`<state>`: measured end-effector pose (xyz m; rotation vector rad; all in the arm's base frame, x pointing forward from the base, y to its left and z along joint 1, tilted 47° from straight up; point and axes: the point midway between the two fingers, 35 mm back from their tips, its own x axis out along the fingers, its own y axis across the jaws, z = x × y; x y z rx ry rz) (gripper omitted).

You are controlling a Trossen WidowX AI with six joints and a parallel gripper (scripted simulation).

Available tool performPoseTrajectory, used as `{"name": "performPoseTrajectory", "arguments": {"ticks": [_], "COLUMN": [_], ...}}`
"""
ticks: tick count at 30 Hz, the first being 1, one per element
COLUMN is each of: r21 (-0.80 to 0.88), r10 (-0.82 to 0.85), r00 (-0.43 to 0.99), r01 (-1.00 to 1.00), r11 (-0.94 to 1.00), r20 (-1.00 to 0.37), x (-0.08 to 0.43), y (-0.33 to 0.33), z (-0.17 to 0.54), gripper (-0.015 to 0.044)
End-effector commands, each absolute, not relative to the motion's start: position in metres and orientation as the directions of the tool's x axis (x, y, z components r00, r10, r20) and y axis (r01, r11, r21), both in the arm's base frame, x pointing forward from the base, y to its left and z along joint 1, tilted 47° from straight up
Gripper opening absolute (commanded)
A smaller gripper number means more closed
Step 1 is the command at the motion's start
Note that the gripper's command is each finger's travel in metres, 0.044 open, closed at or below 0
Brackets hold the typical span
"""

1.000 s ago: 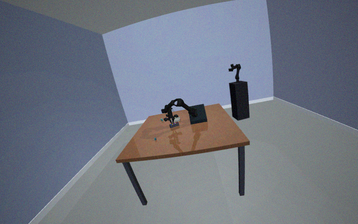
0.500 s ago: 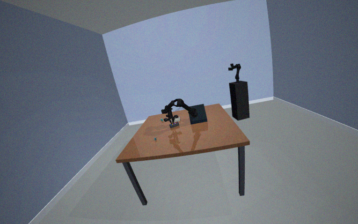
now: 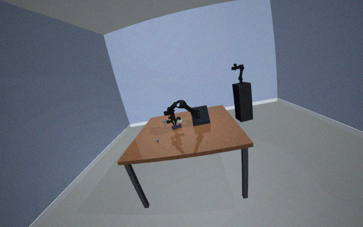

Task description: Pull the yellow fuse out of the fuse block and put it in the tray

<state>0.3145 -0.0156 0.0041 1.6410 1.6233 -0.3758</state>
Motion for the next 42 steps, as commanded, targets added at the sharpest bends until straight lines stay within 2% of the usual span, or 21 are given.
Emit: {"name": "performPoseTrajectory", "arguments": {"ticks": [1, 5, 42], "r21": [0.316, 0.316, 0.315], "r10": [0.710, 0.710, 0.710], "r00": [0.140, 0.140, 0.140], "r01": [0.941, 0.941, 0.942], "r11": [0.122, 0.122, 0.120], "r20": [-0.690, -0.690, -0.690], "x": [0.315, 0.315, 0.313], "y": [-0.016, -0.016, -0.028], "z": [0.004, 0.004, 0.015], "gripper": [0.0021, 0.0000, 0.0000]}}
